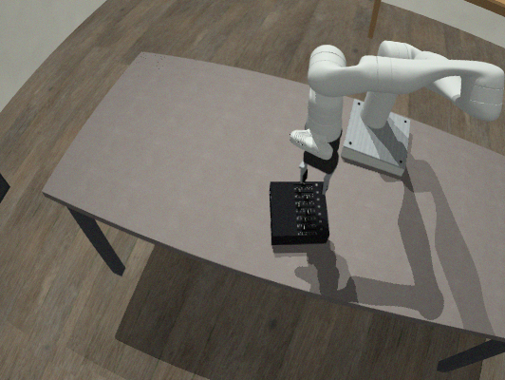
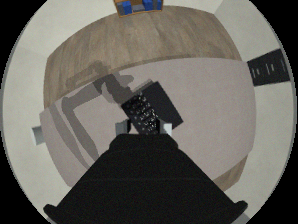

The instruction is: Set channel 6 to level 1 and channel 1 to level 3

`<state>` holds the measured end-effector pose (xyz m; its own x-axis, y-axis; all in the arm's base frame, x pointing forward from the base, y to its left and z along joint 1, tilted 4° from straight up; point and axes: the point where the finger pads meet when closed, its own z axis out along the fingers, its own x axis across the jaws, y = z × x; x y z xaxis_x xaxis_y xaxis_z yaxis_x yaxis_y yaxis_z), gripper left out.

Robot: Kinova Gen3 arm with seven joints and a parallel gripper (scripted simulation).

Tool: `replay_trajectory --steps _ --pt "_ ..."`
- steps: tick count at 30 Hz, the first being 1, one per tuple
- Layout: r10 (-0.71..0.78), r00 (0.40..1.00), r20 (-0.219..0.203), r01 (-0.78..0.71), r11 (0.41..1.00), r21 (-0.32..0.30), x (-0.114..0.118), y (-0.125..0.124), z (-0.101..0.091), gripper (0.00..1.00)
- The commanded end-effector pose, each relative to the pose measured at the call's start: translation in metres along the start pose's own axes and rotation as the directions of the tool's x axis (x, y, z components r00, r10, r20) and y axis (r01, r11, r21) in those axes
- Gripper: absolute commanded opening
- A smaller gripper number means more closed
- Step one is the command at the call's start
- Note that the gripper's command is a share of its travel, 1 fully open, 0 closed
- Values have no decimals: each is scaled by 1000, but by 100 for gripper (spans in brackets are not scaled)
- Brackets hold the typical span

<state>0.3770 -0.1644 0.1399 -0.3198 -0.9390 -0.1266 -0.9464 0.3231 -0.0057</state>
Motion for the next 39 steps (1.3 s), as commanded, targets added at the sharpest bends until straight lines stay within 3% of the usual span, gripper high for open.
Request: replay_trajectory --steps 1,7,13,15,24,29,39 --pt "63 998 14 -63 998 -17 -4 4 6 100" --pt "290 955 63 -286 955 -75 -21 14 23 100" --pt "516 852 85 -501 852 -154 -38 25 38 100" --pt "516 852 85 -501 852 -154 -38 25 38 100" --pt "750 658 67 -714 650 -260 -61 40 55 100" --pt "812 581 49 -769 568 -294 -68 45 60 100" --pt "841 539 38 -794 523 -311 -72 47 62 100"
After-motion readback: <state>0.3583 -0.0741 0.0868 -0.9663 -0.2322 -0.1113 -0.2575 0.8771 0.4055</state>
